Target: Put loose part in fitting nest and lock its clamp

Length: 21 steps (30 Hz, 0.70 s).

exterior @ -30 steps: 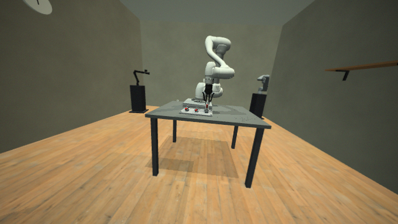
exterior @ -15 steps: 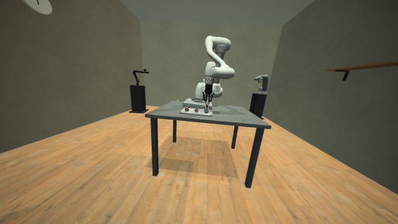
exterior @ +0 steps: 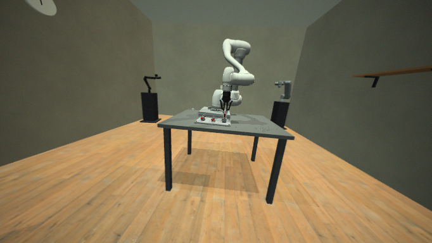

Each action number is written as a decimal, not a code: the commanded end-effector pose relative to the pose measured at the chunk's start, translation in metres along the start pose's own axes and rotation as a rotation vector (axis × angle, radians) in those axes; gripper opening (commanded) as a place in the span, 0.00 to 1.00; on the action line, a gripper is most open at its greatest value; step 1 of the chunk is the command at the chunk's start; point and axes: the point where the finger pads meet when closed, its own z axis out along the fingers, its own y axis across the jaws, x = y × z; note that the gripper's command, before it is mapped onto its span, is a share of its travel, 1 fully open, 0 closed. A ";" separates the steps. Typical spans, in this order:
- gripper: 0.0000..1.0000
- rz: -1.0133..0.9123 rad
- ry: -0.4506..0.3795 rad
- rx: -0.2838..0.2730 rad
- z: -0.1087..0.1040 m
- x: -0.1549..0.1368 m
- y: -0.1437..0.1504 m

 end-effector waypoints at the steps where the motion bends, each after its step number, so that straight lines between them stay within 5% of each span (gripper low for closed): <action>1: 0.10 0.000 0.000 0.000 0.000 0.001 0.000; 21: 0.10 0.000 0.000 0.000 0.000 0.010 0.000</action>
